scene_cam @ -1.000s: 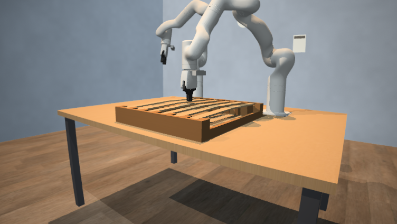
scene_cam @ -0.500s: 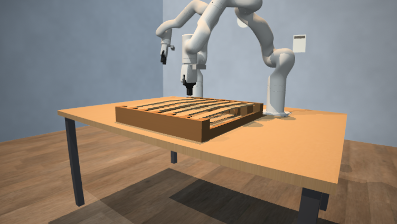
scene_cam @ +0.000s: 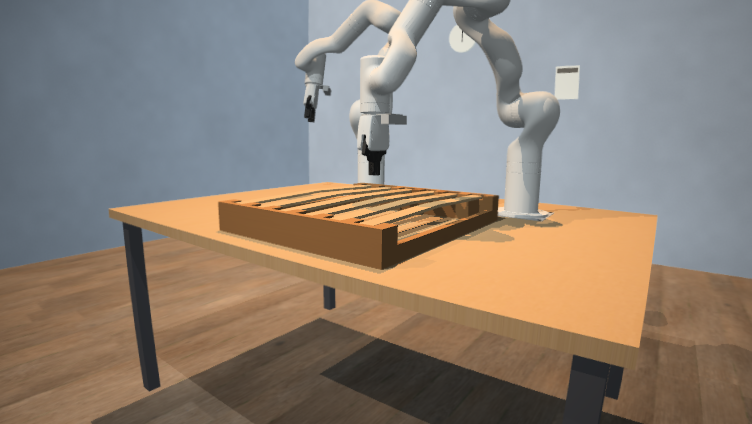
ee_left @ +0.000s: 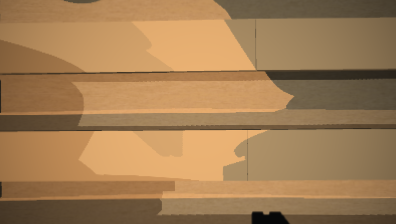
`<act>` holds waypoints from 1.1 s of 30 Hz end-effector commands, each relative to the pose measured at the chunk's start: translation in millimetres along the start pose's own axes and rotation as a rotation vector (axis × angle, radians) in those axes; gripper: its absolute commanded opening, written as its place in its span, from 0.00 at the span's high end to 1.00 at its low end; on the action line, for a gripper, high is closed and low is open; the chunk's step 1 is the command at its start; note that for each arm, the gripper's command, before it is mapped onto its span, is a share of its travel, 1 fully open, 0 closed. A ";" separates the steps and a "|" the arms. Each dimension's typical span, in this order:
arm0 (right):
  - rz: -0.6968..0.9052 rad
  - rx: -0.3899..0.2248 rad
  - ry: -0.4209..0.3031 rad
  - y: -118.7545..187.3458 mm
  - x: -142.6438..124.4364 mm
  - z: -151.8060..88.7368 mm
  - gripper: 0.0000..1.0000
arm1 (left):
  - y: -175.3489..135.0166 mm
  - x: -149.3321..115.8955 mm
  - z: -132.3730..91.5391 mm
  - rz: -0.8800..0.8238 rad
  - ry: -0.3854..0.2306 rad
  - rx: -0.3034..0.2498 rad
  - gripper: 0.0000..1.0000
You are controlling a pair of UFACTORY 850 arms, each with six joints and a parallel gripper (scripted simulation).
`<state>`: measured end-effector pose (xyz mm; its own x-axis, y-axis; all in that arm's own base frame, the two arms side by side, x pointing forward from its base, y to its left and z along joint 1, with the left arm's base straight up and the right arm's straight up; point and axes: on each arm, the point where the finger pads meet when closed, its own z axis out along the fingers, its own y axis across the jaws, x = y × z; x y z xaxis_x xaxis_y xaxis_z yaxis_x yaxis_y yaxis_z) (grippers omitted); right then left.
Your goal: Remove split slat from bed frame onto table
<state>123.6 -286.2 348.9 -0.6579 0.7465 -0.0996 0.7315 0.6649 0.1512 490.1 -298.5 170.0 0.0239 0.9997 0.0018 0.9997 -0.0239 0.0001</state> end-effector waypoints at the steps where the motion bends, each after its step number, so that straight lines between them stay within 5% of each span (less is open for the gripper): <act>1: 0.000 0.001 -0.002 -0.1 -0.6 -0.7 0.00 | 0.8 0.2 -1.3 0.000 -0.001 -0.002 1.00; 5: 0.000 0.001 -0.002 -0.1 -0.6 -0.7 0.00 | 0.8 0.2 -1.3 0.000 -0.001 -0.002 1.00; 6: 0.000 0.001 -0.002 -0.1 -0.6 -0.7 0.00 | 1.0 33.4 -12.0 0.000 -0.001 -0.002 1.00; 22: 0.000 0.001 -0.002 -0.1 -0.6 -0.7 0.00 | 1.0 33.4 -12.0 0.000 -0.001 -0.002 1.00; 23: 0.000 0.001 -0.002 -0.1 -0.6 -0.7 0.00 | 1.2 32.7 18.0 0.000 -0.001 -0.002 1.00; 33: 0.000 0.001 -0.002 -0.1 -0.6 -0.7 0.00 | 1.2 32.7 18.0 0.000 -0.001 -0.002 1.00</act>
<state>123.6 -286.2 348.9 -0.6579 0.7465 -0.0996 0.7315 0.6649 0.1512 491.5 -265.5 151.5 0.0244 0.9997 0.0014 0.9997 -0.0244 0.0003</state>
